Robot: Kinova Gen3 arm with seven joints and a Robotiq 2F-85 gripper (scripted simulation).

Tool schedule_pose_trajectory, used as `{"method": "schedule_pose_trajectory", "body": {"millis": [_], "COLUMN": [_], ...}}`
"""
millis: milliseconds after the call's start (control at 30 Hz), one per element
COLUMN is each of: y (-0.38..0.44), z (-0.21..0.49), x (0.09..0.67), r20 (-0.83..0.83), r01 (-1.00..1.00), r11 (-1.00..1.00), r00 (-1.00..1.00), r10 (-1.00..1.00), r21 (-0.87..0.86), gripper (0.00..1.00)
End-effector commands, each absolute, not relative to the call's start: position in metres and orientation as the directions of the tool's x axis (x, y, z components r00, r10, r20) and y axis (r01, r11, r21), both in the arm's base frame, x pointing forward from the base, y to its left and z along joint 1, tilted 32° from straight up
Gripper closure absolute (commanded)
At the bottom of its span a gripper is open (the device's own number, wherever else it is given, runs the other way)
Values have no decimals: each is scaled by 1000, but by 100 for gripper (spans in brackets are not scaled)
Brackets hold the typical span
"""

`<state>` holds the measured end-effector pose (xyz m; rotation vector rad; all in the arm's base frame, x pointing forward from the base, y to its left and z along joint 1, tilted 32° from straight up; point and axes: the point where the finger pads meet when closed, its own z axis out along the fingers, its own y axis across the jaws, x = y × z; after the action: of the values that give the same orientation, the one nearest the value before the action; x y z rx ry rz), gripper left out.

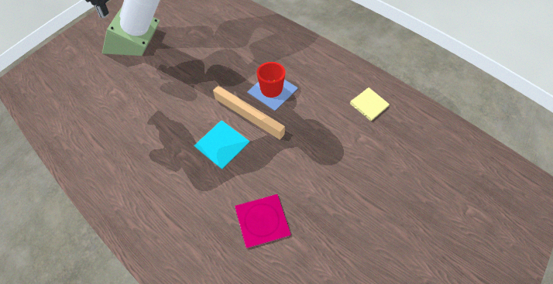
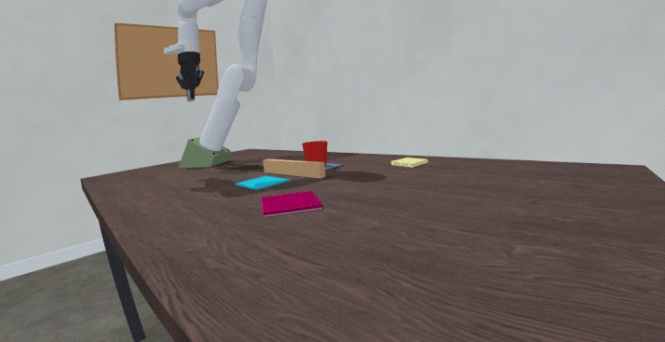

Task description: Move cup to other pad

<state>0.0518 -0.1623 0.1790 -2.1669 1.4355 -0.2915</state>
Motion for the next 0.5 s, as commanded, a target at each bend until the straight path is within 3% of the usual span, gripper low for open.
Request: {"method": "schedule_pose_trajectory", "body": {"millis": [0,467], "y": [-163,-163], "z": [181,189], "x": [53,59], "r20": [-98,-65], "r01": [-789,-766], "r11": [-306,-355], "r00": [416,457], "r10": [-904,-887], "r21": [-533,-536], "gripper": [100,100]}}
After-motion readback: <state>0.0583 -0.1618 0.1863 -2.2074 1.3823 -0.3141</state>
